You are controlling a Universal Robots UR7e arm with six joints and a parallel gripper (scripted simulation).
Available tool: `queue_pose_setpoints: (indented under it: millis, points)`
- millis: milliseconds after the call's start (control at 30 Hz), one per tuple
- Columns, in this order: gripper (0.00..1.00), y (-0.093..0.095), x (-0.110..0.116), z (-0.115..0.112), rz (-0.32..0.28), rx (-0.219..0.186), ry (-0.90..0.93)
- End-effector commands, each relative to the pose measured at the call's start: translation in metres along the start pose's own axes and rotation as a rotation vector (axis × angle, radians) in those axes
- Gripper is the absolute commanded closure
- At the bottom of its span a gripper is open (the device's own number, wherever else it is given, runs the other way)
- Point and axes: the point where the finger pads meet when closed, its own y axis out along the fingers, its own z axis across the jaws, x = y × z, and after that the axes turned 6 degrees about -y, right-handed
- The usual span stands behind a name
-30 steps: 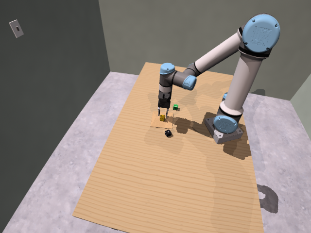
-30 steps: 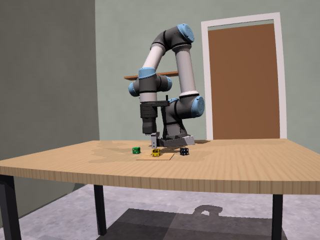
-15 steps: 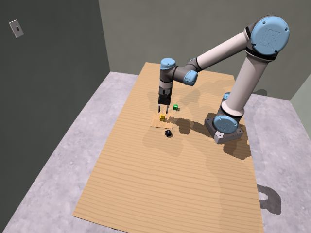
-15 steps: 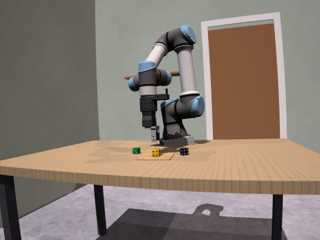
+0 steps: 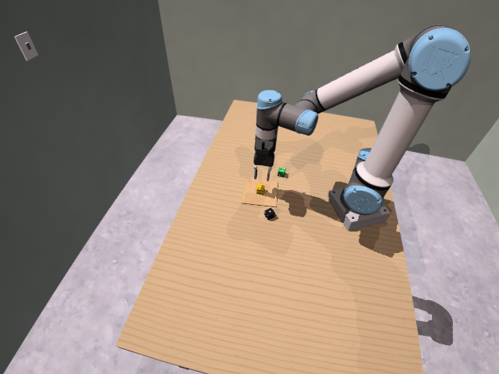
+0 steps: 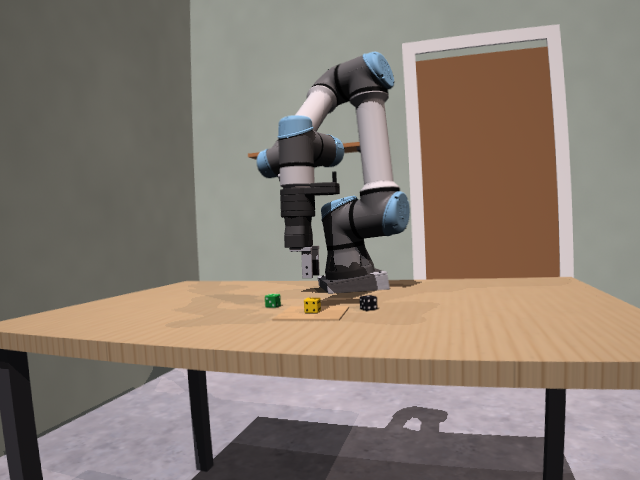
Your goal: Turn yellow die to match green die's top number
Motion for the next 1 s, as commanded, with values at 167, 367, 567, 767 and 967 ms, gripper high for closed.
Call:
queue_pose_setpoints:
  millis: [167, 367, 567, 767, 967]
  points:
    - [0.13, 0.0017, -0.0016, -0.0009, -0.123, -0.022, -0.001]
    - [0.13, 0.0006, -0.0024, 0.0001, -0.209, -0.025, 0.0]
    - [0.13, -0.0005, -0.0028, 0.0009, -0.246, -0.023, 0.0]
    - [0.13, -0.0003, -0.0029, 0.0008, -0.25, -0.024, 0.001]
    - [0.13, 0.0017, -0.0034, -0.0006, -0.322, -0.042, 0.003]
